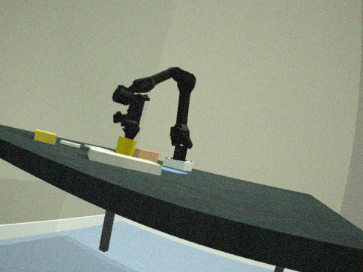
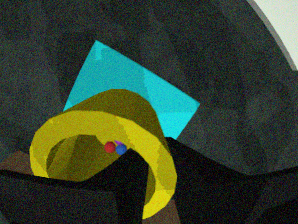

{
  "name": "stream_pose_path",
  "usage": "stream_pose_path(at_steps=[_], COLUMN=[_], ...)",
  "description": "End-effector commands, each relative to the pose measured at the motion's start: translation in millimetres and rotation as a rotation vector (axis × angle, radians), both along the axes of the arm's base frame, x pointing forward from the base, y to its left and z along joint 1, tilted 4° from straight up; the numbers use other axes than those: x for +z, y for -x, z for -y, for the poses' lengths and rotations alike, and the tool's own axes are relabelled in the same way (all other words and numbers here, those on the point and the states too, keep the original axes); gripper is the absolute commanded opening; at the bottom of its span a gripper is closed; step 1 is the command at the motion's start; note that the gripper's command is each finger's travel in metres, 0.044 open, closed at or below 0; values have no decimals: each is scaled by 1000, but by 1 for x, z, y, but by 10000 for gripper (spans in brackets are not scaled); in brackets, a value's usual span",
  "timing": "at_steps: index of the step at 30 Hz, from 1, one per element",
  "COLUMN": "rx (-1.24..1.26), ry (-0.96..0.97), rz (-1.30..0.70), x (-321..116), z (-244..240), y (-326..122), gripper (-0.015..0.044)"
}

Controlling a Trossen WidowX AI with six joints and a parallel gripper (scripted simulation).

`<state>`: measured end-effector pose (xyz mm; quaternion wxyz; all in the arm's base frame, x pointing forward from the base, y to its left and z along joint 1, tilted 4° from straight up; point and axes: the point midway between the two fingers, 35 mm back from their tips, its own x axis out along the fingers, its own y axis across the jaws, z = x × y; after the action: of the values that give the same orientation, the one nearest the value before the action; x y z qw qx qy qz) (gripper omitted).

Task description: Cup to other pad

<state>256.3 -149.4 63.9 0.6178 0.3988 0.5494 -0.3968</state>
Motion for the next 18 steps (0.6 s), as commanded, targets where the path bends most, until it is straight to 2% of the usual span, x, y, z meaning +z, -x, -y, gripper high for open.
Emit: stream_pose_path(at_steps=[1,2,8,18], rx=[0,0,0,0], ry=[0,0,0,0], rz=[0,0,0,0], x=[0,0,0,5], z=[0,0,0,0], y=[0,0,0,0], gripper=[0,0,147,147])
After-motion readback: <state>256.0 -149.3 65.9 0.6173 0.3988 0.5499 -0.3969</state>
